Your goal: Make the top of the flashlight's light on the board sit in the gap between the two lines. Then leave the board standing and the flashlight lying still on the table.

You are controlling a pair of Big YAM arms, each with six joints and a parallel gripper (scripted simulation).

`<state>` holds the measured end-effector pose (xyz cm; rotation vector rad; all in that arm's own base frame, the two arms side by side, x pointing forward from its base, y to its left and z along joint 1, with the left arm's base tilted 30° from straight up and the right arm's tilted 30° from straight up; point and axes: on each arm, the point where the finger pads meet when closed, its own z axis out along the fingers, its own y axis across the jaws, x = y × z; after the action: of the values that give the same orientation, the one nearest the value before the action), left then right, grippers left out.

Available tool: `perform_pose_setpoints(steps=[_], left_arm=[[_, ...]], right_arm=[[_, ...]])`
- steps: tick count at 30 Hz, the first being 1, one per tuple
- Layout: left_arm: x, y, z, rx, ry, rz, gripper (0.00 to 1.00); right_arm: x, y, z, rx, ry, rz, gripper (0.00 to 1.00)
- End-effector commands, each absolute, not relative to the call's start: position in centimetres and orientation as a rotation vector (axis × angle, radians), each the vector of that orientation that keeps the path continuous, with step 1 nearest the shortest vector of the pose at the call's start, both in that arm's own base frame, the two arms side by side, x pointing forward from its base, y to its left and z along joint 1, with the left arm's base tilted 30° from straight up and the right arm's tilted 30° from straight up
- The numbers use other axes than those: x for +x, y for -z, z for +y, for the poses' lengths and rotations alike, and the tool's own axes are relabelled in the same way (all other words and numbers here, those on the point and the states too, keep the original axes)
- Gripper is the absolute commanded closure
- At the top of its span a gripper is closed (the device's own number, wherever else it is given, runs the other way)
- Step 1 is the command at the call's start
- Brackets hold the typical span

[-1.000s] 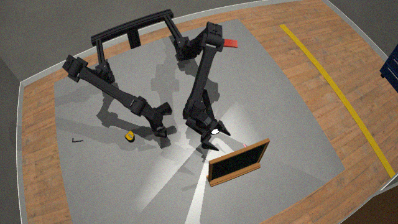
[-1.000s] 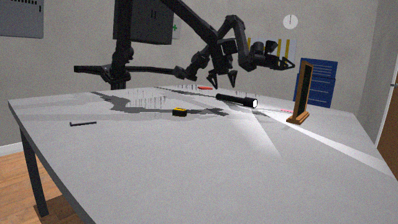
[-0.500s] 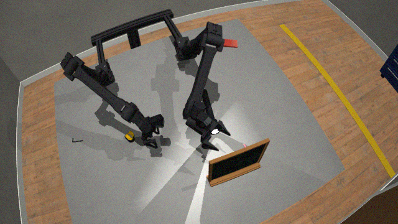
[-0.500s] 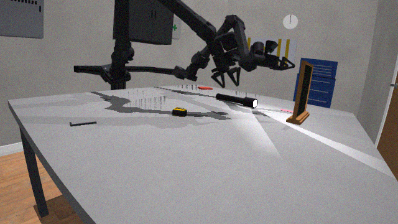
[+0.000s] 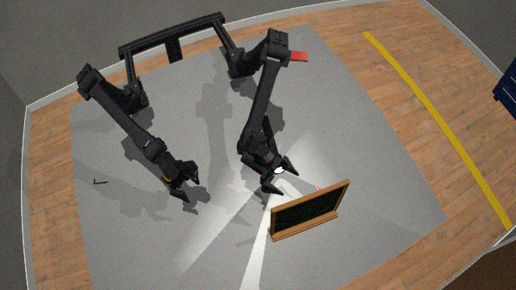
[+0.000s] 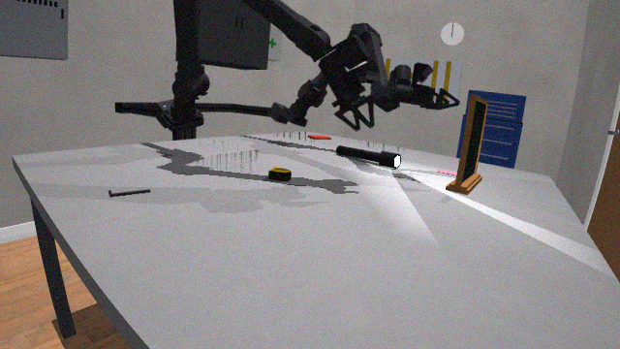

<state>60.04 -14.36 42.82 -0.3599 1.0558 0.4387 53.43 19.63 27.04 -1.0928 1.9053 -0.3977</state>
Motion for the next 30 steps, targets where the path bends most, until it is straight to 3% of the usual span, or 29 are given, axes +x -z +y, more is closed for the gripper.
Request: perform_pose_setpoints(steps=[1, 22, 30], left_arm=[[60.2, -45.1, -14.3, -0.387, -0.424, 1.018, 0.0], [60.2, -45.1, -14.3, -0.387, -0.424, 1.018, 0.0], [60.2, -45.1, -14.3, -0.387, -0.424, 1.018, 0.0]], right_arm=[[55.4, -36.4, 16.6, -0.789, 0.332, 1.819, 0.0], [54.7, -38.7, 9.8, -0.425, 0.18, 1.808, 0.0], [54.3, -47.2, 5.3, -0.213, 0.114, 1.655, 0.0]])
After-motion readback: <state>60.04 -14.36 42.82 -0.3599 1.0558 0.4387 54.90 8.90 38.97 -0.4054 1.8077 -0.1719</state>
